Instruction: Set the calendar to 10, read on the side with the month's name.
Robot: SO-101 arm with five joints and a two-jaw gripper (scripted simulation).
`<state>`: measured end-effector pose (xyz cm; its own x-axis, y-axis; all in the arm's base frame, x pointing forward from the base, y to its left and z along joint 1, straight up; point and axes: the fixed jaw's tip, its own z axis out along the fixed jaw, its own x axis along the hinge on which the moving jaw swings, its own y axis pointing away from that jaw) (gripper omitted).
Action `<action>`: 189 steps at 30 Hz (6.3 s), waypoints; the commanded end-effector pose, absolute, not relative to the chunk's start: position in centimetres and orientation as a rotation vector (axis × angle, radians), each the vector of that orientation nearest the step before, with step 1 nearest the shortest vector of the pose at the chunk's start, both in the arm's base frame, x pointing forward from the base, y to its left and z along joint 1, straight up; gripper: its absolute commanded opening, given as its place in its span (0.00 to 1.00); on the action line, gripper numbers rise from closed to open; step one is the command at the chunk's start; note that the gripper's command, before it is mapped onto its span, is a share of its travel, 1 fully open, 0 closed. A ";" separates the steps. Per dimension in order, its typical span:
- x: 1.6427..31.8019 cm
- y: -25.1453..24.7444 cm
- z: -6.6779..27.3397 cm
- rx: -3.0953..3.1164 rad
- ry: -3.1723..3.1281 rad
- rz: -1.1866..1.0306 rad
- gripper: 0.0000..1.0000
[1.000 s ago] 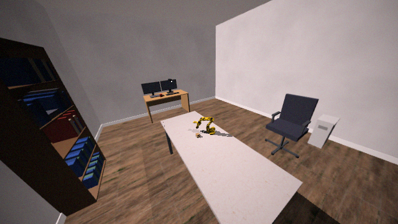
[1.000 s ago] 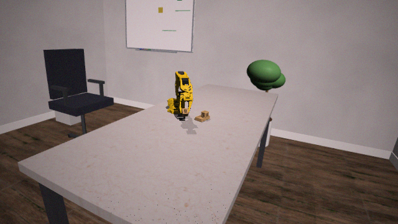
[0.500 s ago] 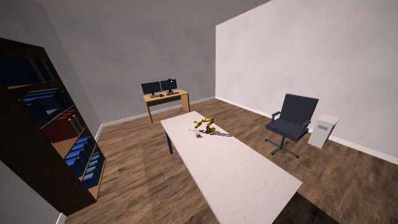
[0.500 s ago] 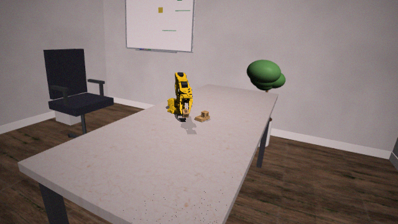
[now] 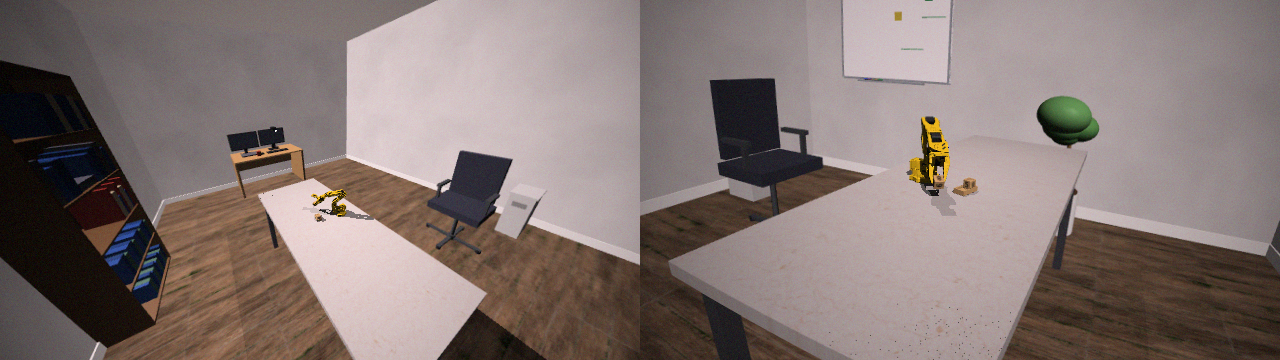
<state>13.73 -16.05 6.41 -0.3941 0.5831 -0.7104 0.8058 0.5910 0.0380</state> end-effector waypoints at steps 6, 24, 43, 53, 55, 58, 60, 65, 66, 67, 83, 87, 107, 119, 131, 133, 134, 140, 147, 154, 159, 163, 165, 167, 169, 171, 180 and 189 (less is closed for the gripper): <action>14.3 -17.0 6.9 1.048 2.042 -0.458 0.00; 15.2 -18.4 6.7 0.933 1.837 -0.555 0.00; 15.2 -18.4 7.0 0.888 1.754 -0.591 0.00; 15.2 -18.4 7.0 0.888 1.754 -0.591 0.00; 15.2 -18.4 7.0 0.888 1.754 -0.591 0.00; 15.2 -18.4 7.0 0.888 1.754 -0.591 0.00; 15.2 -18.4 7.0 0.888 1.754 -0.591 0.00; 14.6 -18.2 6.4 0.888 1.775 -0.610 0.00; 14.6 -18.2 6.4 0.888 1.775 -0.610 0.00; 14.6 -18.2 6.4 0.888 1.775 -0.610 0.00; 14.6 -18.2 6.3 0.888 1.775 -0.610 0.00; 14.6 -18.2 6.0 0.888 1.775 -0.610 0.00; 14.6 -18.2 5.2 0.888 1.775 -0.610 0.00; 14.6 -18.2 4.9 0.888 1.775 -0.610 0.00; 14.6 -18.2 4.6 0.888 1.775 -0.610 0.00; 14.6 -18.2 4.5 0.888 1.775 -0.610 0.00; 14.6 -18.2 4.5 0.888 1.775 -0.610 0.00; 14.6 -18.2 4.1 0.888 1.775 -0.610 0.00; 14.6 -18.2 4.0 0.888 1.775 -0.610 0.00; 14.6 -18.2 3.7 0.888 1.775 -0.610 0.00; 14.6 -18.2 3.4 0.888 1.775 -0.610 0.00; 14.6 -18.2 3.4 0.888 1.775 -0.610 0.00; 14.6 -18.2 3.4 0.888 1.775 -0.610 0.00; 14.6 -18.2 3.3 0.888 1.775 -0.610 0.00; 14.6 -18.2 3.2 0.888 1.775 -0.610 0.00; 14.6 -18.2 3.0 0.888 1.775 -0.610 0.00; 14.6 -18.2 2.8 0.888 1.775 -0.610 0.00; 14.6 -18.2 2.7 0.888 1.775 -0.610 0.00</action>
